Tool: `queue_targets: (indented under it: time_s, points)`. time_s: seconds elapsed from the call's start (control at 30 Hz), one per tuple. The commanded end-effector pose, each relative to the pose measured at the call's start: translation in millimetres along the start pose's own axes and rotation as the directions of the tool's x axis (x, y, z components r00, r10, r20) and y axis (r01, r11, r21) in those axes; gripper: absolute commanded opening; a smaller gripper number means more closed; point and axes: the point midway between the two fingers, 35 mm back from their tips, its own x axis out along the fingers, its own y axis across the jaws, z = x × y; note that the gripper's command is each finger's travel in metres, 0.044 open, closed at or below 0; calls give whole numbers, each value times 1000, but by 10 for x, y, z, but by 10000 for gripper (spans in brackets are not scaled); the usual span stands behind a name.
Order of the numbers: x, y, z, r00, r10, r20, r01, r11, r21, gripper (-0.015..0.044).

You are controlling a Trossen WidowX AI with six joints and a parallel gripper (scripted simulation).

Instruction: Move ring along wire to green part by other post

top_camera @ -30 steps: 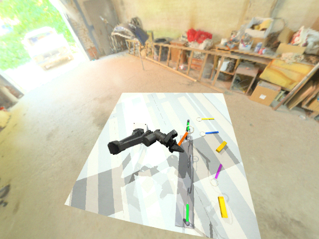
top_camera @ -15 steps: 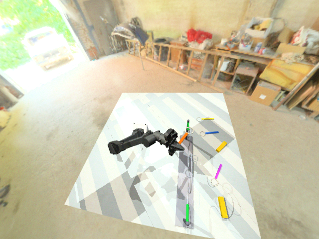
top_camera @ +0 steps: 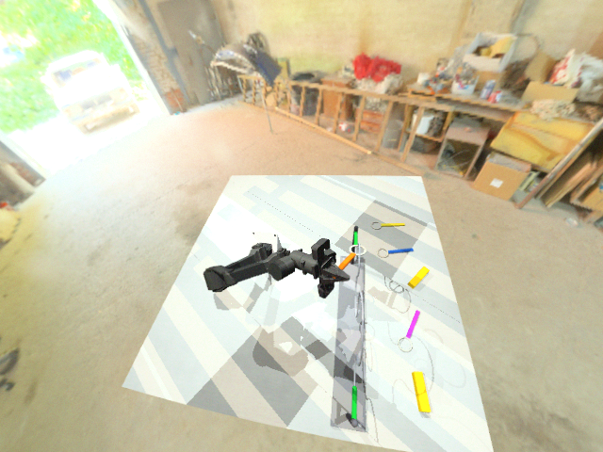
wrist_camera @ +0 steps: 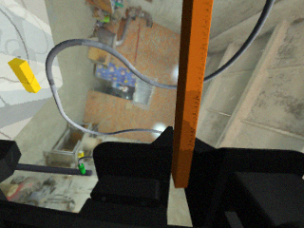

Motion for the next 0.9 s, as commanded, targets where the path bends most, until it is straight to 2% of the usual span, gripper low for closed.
queue_targets:
  time_s: [0.0,0.37,0.87]
  points:
    - [0,-13,-26,1000,-26,1,26,999,-41,-150]
    - [-7,134,-50,1000,-10,-6,10,1000,-11,-150]
    - [-83,571,-17,993,117,-24,-109,971,213,-150]
